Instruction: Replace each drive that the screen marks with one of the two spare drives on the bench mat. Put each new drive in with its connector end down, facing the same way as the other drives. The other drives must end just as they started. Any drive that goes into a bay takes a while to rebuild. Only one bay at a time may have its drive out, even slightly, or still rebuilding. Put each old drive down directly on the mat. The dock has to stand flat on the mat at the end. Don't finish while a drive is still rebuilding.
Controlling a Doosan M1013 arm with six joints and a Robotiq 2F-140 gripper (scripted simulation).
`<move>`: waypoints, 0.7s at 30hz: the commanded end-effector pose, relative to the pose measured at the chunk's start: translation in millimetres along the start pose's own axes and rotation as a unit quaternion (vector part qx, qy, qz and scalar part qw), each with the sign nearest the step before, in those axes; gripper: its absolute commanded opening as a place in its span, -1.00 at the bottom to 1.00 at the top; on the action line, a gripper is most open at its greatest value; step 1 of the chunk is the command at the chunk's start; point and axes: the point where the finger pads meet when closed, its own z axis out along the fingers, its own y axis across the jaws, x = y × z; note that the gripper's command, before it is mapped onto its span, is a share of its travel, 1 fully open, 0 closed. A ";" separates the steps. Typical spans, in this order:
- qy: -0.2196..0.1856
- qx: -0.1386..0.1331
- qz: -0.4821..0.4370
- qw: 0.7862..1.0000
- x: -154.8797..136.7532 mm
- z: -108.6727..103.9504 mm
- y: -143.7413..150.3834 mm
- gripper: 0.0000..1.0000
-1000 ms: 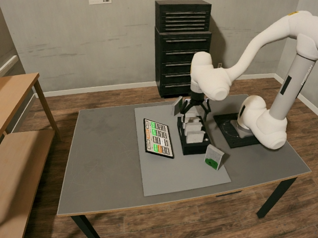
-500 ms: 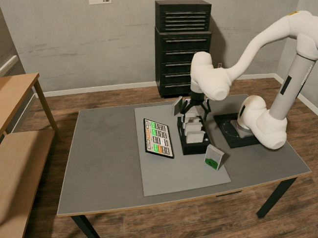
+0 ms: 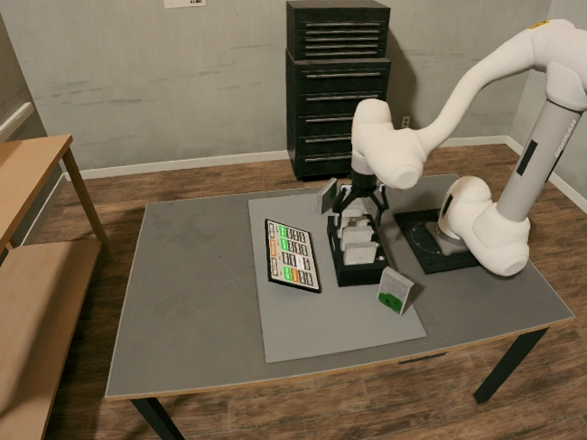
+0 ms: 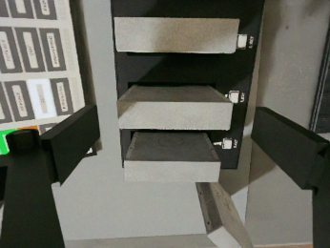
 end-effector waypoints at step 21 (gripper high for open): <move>0.000 0.001 0.000 1.000 -0.2 41.8 -0.4 0.78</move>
